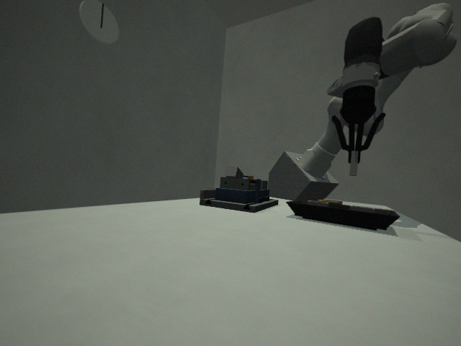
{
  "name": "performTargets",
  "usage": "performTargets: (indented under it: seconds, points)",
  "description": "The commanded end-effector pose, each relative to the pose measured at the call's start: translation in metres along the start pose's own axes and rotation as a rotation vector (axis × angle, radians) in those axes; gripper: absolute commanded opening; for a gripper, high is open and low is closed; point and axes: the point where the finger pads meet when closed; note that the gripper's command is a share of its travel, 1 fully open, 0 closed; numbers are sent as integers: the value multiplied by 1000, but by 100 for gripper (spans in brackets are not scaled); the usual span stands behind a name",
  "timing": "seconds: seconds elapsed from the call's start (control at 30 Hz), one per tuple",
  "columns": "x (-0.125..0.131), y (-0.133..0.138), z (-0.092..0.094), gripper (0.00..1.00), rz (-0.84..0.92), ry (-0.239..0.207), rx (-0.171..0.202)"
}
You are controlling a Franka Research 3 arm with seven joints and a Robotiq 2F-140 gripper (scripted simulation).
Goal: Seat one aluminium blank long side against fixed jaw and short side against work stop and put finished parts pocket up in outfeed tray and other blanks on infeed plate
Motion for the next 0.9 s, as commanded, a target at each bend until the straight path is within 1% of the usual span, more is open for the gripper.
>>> performTargets:
  seconds: [0.0, 0.37, 0.43, 0.67, 0.87]
  points:
    - [-1, 0, 8, 0, -6, 4, 2]
    - [-1, 0, 39, 0, -6, 4, 2]
    - [-1, 0, 39, 0, -6, 4, 2]
    - [-1, 0, 52, 0, -6, 4, 2]
    - [-1, 0, 55, 0, -6, 4, 2]
Point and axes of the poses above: the point where the finger pads meet when closed, its own z axis back along the fingers, its own y axis across the jaws, x = y × z, and after that the axes turned 9 degrees about -z, right-handed
